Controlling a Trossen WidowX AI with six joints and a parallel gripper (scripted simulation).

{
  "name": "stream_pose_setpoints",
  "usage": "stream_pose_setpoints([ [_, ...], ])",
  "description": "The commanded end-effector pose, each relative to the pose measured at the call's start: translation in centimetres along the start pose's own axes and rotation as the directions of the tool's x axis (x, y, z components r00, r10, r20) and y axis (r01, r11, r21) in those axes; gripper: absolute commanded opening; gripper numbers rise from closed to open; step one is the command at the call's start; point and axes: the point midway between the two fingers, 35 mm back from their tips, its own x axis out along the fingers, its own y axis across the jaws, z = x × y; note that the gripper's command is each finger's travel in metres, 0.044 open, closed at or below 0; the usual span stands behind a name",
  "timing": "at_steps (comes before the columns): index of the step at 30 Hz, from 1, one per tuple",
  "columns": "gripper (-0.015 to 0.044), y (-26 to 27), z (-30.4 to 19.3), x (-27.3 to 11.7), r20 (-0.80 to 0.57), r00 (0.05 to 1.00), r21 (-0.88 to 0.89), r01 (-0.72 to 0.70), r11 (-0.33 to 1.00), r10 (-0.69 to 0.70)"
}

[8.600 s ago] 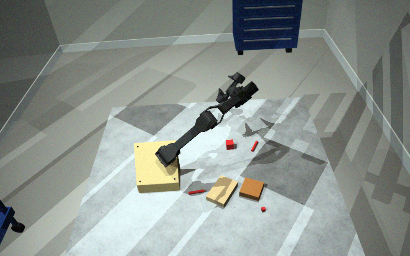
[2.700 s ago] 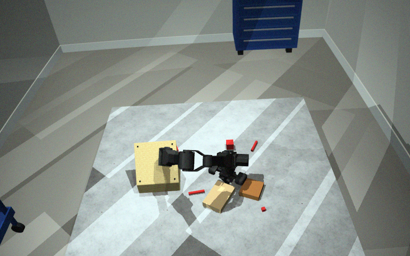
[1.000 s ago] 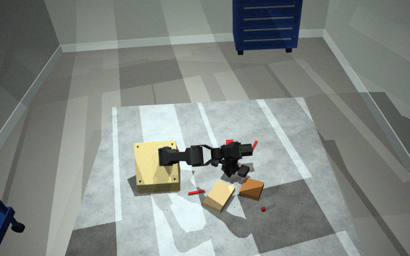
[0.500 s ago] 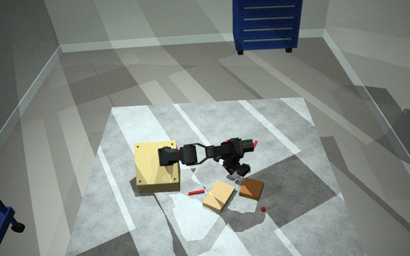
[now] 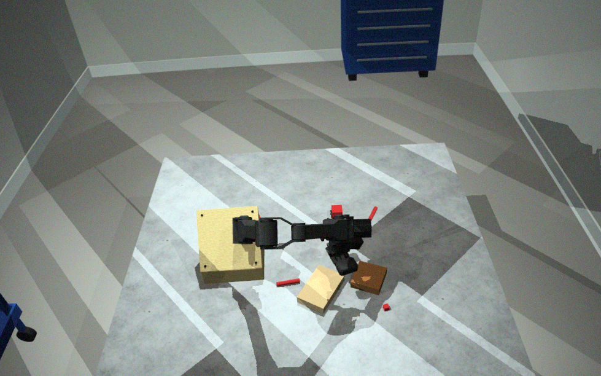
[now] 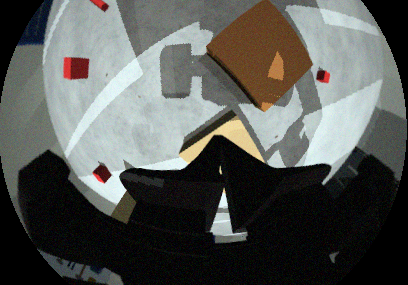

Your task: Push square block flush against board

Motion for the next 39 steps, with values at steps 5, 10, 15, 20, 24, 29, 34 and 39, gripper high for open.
stream_pose_setpoints([
  [5, 0.0, -1.6, -1.3, 0.1, -0.002, 1.0, 0.269, -0.011, 0.963, 0.012],
  [10, 0.0, -2.7, -2.0, 0.2, 0.0, 1.0, 0.428, -0.013, 0.904, 0.015],
  [15, 0.0, -3.8, -2.8, 0.2, 0.002, 1.0, 0.575, -0.014, 0.818, 0.016],
  [20, 0.0, -4.8, -3.6, 0.1, 0.004, 1.0, 0.707, -0.014, 0.707, 0.016],
  [24, 0.0, -5.6, -4.2, 0.1, 0.005, 1.0, 0.797, -0.013, 0.603, 0.015],
  [29, 0.0, -6.6, -5.1, 0.1, 0.007, 1.0, 0.889, -0.012, 0.458, 0.012],
  [34, 0.0, -7.5, -6.0, 0.0, 0.008, 1.0, 0.954, -0.01, 0.299, 0.009],
  [39, 0.0, -8.4, -7.0, -0.1, 0.009, 1.0, 0.991, -0.009, 0.131, 0.005],
])
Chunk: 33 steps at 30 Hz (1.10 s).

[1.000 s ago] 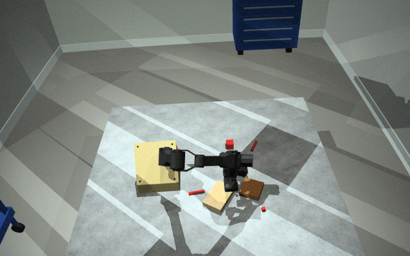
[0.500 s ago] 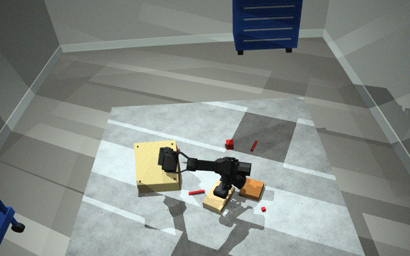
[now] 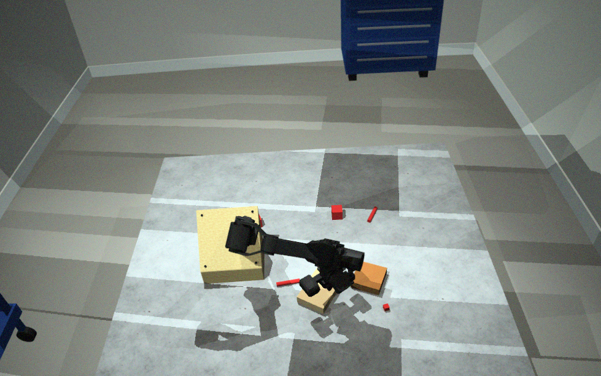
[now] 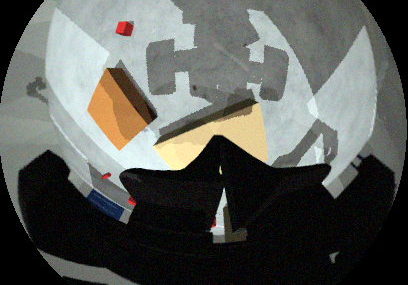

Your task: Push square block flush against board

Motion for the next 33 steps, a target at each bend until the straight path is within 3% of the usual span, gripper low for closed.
stream_pose_setpoints([
  [1, 0.0, -1.0, 0.4, 0.0, 0.0, 1.0, 0.139, 0.0, 0.99, 0.0],
  [10, 0.0, -3.1, 1.5, -0.2, 0.011, 1.0, 0.433, -0.002, 0.901, -0.003],
  [20, 0.0, -5.5, 2.5, -0.5, 0.026, 1.0, 0.71, -0.012, 0.704, -0.009],
  [29, 0.0, -7.7, 3.2, -0.9, 0.041, 0.999, 0.886, -0.028, 0.462, -0.018],
  [33, 0.0, -7.8, 3.2, -0.9, 0.042, 0.999, 0.896, -0.03, 0.442, -0.019],
])
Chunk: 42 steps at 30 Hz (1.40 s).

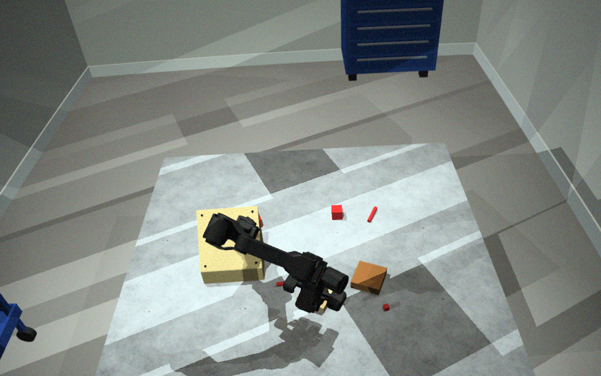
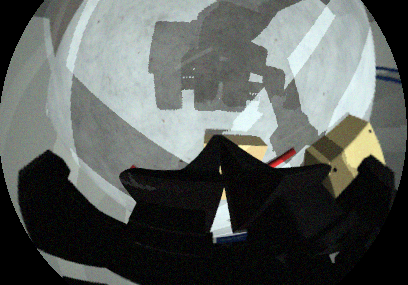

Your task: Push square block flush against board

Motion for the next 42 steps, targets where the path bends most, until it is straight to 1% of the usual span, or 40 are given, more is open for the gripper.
stream_pose_setpoints([
  [1, 0.0, -0.1, 0.2, 0.0, -0.002, 1.0, 0.036, 0.001, 0.999, -0.001],
  [3, 0.0, -0.1, 0.1, 0.3, -0.003, 1.0, 0.036, 0.001, 0.999, -0.001],
  [4, 0.0, 0.0, 0.1, 1.3, -0.003, 1.0, 0.036, 0.001, 0.999, -0.001],
  [6, 0.0, -0.1, 0.1, 4.3, -0.001, 1.0, 0.036, 0.001, 0.999, -0.001],
  [8, 0.0, -0.2, 0.2, 5.5, 0.0, 1.0, 0.035, 0.0, 0.999, 0.0],
  [16, 0.0, -0.1, -0.2, 5.6, -0.001, 1.0, 0.036, 0.0, 0.999, 0.0],
  [42, 0.0, 0.2, -4.2, 5.7, -0.007, 1.0, 0.037, 0.005, 0.999, -0.005],
])
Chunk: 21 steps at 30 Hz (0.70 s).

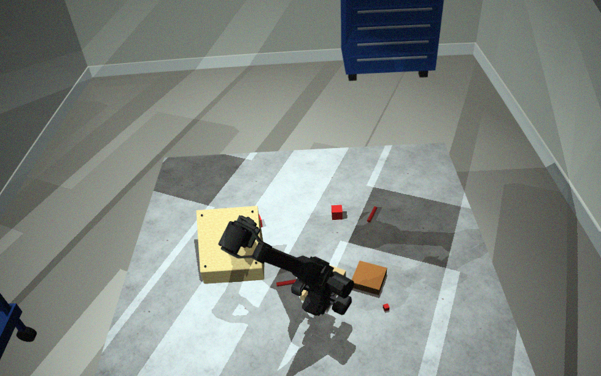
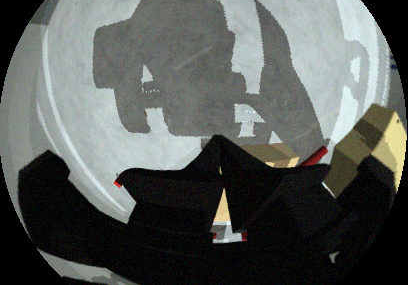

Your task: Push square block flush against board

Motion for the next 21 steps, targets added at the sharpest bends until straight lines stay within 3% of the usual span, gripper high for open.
stream_pose_setpoints([
  [1, 0.0, -0.3, -1.2, 0.3, -0.014, 1.0, -0.008, 0.012, 1.0, -0.012],
  [21, 0.0, -0.2, -3.4, 0.3, -0.015, 1.0, -0.007, 0.014, 1.0, -0.014],
])
